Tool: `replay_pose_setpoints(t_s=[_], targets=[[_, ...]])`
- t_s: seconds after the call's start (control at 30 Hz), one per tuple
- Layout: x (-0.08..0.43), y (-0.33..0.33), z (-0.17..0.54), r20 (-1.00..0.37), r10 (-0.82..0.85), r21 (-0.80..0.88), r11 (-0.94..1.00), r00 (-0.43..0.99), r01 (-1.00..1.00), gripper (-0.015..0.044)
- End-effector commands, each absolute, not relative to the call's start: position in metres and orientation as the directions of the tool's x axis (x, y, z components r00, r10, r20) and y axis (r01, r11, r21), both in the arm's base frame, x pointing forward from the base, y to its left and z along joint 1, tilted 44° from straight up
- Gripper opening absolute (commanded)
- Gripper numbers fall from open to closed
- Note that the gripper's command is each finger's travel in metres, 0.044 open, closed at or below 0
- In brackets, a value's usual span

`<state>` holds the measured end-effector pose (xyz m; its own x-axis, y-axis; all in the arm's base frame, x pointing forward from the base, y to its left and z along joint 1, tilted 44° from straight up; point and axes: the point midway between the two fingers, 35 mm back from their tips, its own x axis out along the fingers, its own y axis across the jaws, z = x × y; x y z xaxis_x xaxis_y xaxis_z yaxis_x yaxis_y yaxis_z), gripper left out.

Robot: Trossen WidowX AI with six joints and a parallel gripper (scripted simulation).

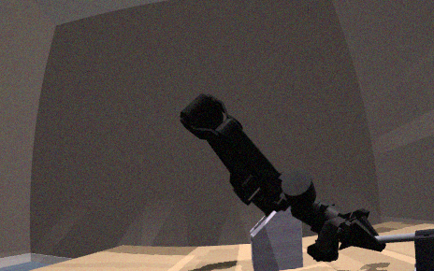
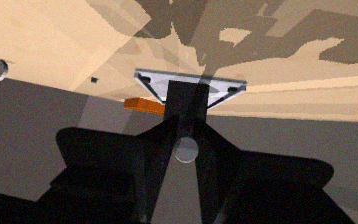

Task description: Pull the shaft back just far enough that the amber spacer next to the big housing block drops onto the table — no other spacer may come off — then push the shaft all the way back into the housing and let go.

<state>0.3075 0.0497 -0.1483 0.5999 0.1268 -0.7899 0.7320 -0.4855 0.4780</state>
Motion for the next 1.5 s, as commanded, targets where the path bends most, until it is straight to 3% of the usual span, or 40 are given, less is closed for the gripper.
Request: replay_pose_setpoints(t_s=[0.0,1.47], targets=[[0.3064,0.0492,-0.1478,-0.790,0.127,0.479,-0.483,0.599,0.733,0.0000],[0.3024,0.0461,-0.1451,-0.791,0.127,0.479,-0.483,0.599,0.734,0.0000]])
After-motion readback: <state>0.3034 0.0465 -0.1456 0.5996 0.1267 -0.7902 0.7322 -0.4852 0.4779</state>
